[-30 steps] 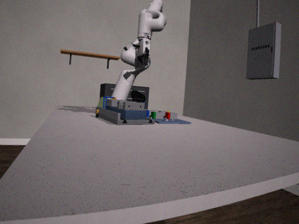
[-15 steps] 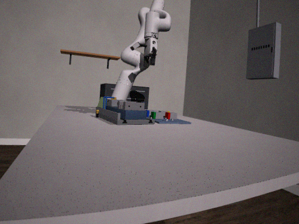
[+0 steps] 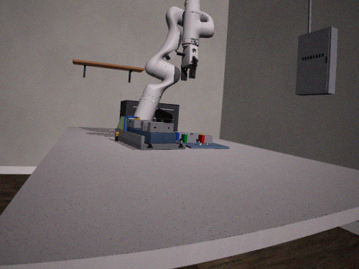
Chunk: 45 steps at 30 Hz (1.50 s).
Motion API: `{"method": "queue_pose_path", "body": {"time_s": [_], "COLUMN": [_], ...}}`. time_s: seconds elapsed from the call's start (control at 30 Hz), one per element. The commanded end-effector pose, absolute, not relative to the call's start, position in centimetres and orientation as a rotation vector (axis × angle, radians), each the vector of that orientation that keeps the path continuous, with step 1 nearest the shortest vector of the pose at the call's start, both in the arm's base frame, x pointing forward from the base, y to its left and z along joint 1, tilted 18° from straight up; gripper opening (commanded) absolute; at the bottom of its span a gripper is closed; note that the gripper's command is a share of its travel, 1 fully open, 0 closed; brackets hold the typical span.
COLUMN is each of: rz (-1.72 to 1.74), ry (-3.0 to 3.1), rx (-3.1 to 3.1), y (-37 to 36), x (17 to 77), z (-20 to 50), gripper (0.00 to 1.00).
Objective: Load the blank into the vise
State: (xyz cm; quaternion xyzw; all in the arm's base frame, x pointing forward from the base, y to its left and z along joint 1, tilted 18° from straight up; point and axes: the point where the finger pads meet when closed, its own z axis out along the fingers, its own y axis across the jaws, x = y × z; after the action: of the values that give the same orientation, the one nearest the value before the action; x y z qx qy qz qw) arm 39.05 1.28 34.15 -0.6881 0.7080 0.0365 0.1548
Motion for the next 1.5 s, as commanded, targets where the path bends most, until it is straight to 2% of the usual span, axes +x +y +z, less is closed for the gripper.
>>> {"method": "queue_pose_path", "body": {"time_s": [0.0, 0.3, 1.47], "rz": [0.103, 0.102, 0.103], "ry": [2.028, 2.029, 2.029], "rx": [-1.971, -1.971, -1.971], "y": [1.6, 5.0, 5.2], "x": [39.5, 43.4, 43.5], "z": [34.4, 36.1, 36.2], "gripper": [1.0, 1.0, 1.0]}}
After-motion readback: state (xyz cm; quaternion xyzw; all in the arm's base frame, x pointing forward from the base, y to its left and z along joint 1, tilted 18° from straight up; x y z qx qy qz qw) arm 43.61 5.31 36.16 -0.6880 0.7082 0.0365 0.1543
